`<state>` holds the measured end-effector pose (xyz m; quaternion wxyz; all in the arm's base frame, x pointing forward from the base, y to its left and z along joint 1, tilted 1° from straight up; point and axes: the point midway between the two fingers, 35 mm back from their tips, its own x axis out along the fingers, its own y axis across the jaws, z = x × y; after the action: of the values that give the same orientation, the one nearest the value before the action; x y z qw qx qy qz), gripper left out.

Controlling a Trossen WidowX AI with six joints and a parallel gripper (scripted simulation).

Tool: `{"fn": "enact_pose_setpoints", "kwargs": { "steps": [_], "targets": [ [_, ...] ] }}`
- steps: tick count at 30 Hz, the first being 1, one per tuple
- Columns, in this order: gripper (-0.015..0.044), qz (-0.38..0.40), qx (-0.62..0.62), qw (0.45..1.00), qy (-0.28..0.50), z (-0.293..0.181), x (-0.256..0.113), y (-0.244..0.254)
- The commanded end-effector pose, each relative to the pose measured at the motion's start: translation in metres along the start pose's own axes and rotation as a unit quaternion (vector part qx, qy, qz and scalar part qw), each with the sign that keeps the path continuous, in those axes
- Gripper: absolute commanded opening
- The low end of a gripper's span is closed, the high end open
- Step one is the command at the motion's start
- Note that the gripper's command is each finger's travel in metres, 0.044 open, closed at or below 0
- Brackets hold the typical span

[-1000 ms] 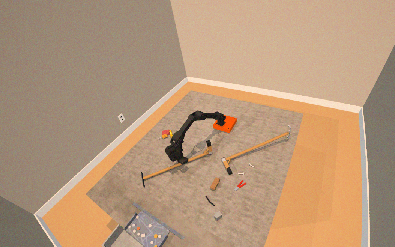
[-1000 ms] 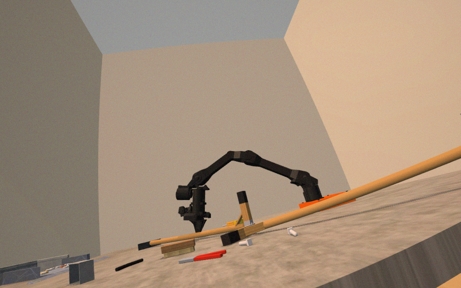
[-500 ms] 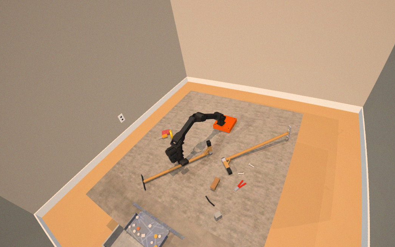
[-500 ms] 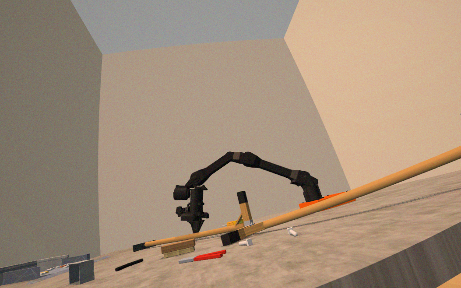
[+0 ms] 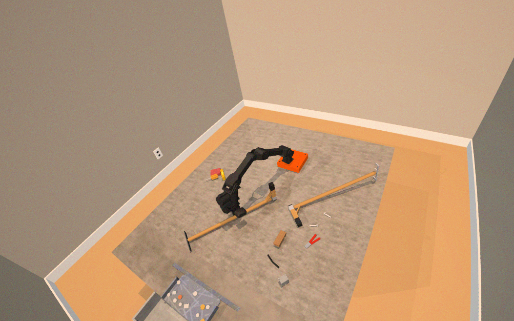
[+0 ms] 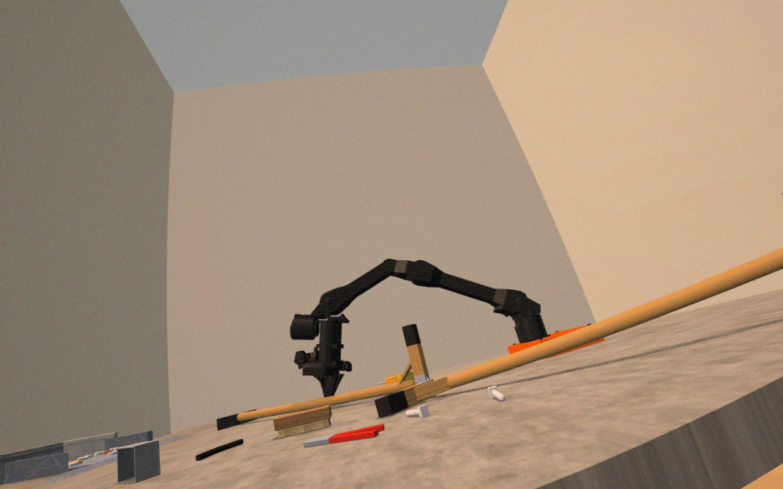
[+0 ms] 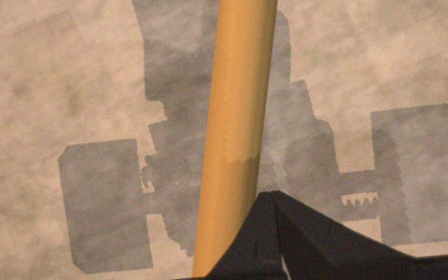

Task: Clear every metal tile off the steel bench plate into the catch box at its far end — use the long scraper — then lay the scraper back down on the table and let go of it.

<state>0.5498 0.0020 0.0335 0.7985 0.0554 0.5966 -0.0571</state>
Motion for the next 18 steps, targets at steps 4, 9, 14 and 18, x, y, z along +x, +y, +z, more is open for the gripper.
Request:
{"fn": "enact_pose_setpoints", "kwargs": {
  "steps": [4, 9, 14, 18],
  "targets": [
    [0.0, 0.002, -0.001, 1.0, 0.003, 0.0, 0.004, 0.011],
    [0.0, 0.002, -0.001, 1.0, 0.003, 0.001, 0.004, 0.016],
    [0.0, 0.003, -0.001, 1.0, 0.002, 0.002, 0.004, 0.02],
    [0.0, 0.003, -0.001, 1.0, 0.002, 0.003, 0.005, 0.024]
  ]
}}
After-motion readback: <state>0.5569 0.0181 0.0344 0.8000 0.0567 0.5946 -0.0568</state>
